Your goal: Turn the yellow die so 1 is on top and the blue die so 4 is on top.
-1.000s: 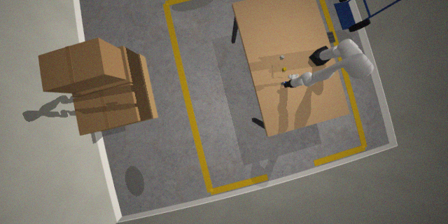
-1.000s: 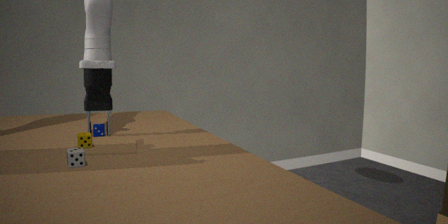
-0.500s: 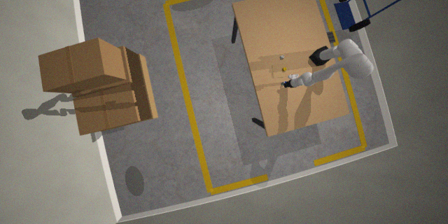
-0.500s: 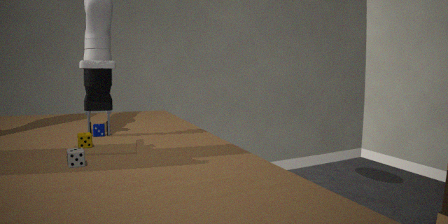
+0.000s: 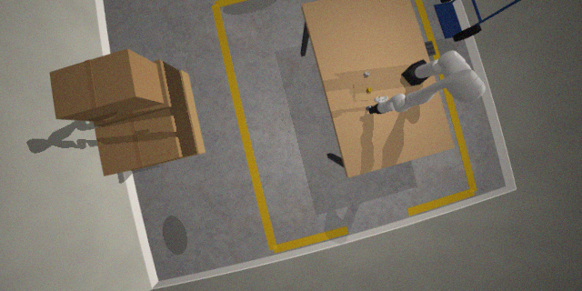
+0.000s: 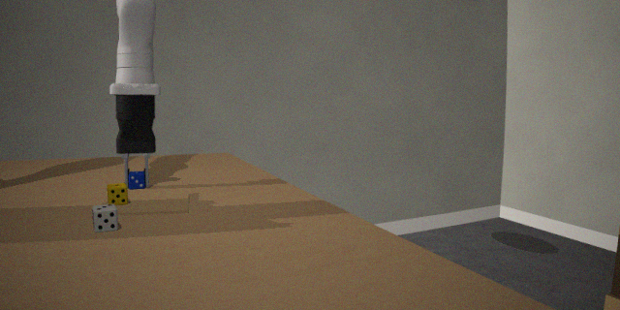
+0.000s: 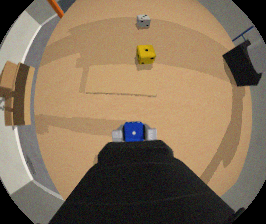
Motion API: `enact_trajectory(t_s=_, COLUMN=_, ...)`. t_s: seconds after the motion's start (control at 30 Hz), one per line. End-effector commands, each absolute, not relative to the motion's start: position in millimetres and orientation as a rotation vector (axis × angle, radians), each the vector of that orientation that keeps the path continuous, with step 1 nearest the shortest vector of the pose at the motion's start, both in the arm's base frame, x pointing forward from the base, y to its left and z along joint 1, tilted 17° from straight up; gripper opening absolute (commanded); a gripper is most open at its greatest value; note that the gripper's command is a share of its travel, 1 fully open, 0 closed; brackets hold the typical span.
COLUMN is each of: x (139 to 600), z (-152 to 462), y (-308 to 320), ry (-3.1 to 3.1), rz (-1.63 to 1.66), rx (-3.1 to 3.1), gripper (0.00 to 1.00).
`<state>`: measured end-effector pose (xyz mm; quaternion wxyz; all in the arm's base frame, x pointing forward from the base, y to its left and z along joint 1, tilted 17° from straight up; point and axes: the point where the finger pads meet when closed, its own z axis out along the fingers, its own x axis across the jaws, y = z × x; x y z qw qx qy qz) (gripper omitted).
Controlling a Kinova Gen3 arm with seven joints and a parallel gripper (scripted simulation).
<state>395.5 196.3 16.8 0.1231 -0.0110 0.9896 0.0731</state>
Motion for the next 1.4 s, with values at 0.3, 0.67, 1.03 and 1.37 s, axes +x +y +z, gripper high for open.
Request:
enact_trajectory(t_s=0.3, x=395.9, z=17.4, y=196.5, ry=2.885, rz=0.214, rx=-0.032, gripper=0.57)
enact_trajectory(t_s=0.67, x=395.9, z=17.4, y=196.5, ry=2.885, rz=0.214, rx=-0.032, gripper=0.57)
enact_trajectory(t_s=1.03, x=393.3, z=27.5, y=194.9, ry=2.885, rz=0.214, rx=-0.032, gripper=0.57)
enact_trajectory(t_s=1.37, x=382.4, z=70.6, y=188.3, ry=2.885, rz=0.214, rx=-0.032, gripper=0.57)
